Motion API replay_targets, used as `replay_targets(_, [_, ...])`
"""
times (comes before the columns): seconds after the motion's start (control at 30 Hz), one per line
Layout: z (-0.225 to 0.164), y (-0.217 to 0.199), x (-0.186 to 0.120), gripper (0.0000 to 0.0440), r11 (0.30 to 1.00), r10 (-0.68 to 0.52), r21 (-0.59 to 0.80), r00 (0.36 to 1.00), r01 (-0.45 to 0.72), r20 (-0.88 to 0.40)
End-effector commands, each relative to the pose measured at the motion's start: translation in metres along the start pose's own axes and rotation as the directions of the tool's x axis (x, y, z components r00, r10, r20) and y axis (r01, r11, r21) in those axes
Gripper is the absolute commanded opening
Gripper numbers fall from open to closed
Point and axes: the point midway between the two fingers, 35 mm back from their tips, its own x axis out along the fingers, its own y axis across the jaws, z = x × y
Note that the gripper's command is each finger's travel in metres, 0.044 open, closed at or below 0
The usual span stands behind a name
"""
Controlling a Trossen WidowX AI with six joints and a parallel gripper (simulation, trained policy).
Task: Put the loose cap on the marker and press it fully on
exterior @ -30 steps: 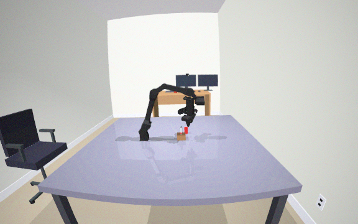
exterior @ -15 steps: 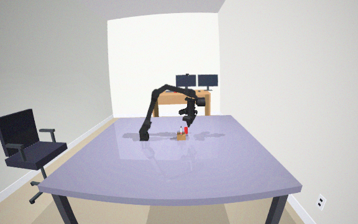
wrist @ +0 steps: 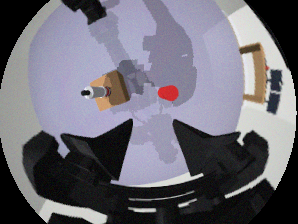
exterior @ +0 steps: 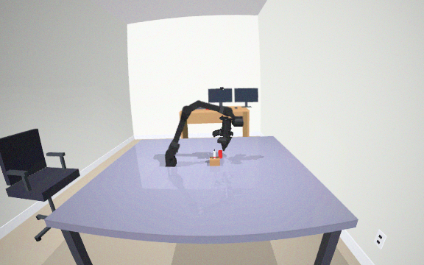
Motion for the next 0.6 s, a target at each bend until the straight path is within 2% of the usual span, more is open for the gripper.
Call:
replay_targets(0.0, [0.001, -0.005, 0.003, 0.0299, 1.0, 0.012, -0.013, 1.0, -0.012, -0.001])
replay_targets(0.57, [0.021, -0.023, 0.025, 0.0279, 0.988, 0.079, -0.133, 0.996, -0.073, 0.04])
